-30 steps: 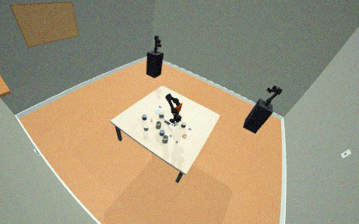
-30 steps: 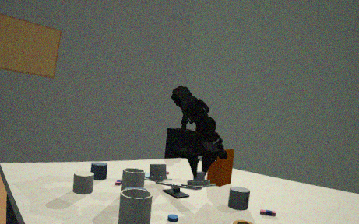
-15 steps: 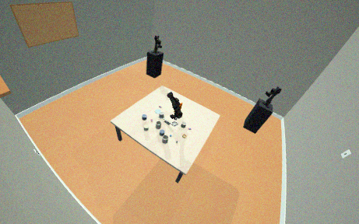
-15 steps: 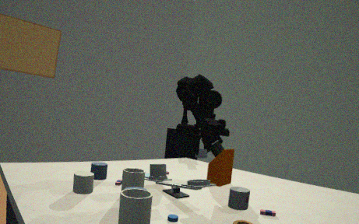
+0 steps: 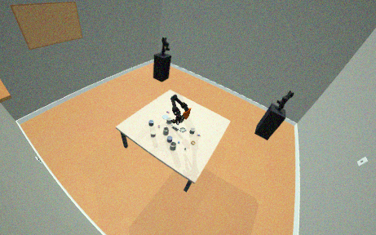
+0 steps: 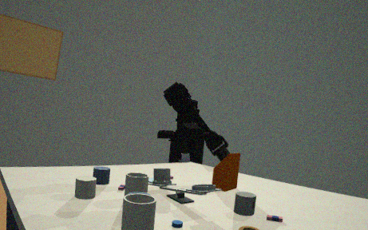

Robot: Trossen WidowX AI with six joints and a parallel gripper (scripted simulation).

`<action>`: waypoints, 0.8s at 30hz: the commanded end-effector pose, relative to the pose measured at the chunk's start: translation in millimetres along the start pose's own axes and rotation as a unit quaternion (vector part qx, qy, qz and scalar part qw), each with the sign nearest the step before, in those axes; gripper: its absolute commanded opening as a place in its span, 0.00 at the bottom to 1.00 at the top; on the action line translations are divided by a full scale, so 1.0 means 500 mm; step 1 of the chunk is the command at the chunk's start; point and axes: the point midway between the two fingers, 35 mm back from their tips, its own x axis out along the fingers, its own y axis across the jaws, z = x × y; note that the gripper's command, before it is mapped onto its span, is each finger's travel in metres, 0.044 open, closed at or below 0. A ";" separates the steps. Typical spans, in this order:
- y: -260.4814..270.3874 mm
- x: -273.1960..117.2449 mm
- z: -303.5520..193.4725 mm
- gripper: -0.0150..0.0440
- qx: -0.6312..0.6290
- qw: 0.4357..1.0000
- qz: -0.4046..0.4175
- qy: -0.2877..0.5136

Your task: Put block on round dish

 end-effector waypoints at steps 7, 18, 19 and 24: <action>-0.043 0.015 -0.103 0.25 -0.005 1.000 0.001 -0.016; -0.074 0.037 -0.230 0.25 0.000 1.000 -0.004 -0.027; -0.075 0.040 -0.242 0.25 0.002 1.000 -0.005 -0.028; -0.079 0.052 -0.303 0.25 0.007 1.000 -0.010 -0.026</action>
